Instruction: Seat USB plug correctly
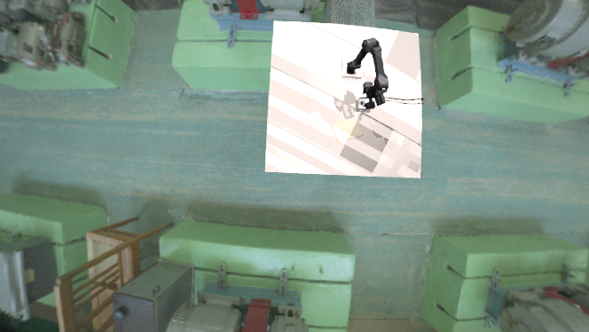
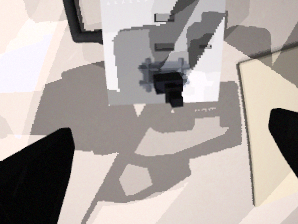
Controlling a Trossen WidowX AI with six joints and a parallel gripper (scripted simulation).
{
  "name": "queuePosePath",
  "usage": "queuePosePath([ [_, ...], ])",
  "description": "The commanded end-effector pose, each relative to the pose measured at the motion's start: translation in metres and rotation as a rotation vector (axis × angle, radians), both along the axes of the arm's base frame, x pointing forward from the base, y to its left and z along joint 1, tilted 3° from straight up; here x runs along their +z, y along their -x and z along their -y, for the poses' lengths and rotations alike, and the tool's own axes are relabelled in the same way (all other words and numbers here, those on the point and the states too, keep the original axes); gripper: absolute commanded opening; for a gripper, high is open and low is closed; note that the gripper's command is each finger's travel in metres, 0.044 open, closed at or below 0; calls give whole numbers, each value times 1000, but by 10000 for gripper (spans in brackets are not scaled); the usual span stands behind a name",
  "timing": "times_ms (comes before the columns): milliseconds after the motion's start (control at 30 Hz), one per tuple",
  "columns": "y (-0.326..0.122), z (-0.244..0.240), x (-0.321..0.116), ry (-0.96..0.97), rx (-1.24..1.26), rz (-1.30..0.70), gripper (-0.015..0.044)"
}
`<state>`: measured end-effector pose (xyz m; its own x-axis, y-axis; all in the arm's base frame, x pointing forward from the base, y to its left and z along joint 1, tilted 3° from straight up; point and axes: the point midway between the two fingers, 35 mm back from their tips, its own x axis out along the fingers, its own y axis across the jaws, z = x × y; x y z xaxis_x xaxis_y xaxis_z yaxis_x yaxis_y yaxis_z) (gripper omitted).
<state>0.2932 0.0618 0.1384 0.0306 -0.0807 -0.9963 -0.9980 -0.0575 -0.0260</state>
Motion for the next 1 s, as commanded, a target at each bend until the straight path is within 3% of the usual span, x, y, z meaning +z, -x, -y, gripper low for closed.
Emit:
queuePosePath([
  [0,-5,0,0,-35,7,-3,440],
  [967,-6,1,-25,-35,7,-3,440],
])
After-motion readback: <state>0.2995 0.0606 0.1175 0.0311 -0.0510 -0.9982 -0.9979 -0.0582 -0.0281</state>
